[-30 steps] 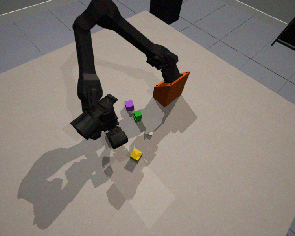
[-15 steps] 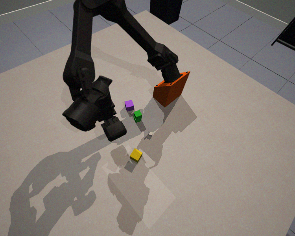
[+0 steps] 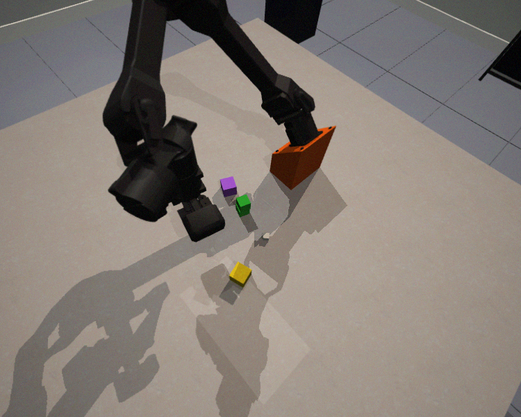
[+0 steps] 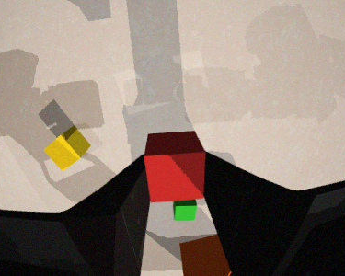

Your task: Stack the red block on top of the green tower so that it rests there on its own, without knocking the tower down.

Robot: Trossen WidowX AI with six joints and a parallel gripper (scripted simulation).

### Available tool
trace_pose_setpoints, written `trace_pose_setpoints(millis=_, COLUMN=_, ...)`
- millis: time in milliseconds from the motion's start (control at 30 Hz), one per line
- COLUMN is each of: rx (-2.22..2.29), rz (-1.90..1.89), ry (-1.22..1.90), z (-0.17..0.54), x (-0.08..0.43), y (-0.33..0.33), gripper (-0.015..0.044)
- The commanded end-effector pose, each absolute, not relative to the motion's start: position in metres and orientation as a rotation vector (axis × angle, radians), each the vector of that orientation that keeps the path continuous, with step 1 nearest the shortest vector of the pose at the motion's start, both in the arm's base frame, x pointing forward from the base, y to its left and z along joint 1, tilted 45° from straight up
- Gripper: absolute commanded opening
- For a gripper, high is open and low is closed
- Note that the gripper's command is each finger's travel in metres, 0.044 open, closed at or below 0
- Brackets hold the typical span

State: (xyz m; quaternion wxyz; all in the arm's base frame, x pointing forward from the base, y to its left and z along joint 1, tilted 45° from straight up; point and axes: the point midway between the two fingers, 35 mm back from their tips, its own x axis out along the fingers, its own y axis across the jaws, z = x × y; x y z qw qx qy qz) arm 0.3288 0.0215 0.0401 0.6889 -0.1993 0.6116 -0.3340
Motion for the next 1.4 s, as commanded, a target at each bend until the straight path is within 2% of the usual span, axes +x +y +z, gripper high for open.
trace_pose_setpoints(millis=0, rx=-0.447, rz=-0.744, ry=1.375, z=0.039, x=0.315, y=0.025, gripper=0.0)
trace_pose_setpoints(millis=833, rx=-0.451, rz=-0.746, ry=1.38, z=0.03, x=0.208, y=0.026, gripper=0.0)
trace_pose_setpoints(millis=1367, rx=-0.451, rz=-0.747, ry=1.379, z=0.0, x=0.206, y=-0.004, gripper=0.0)
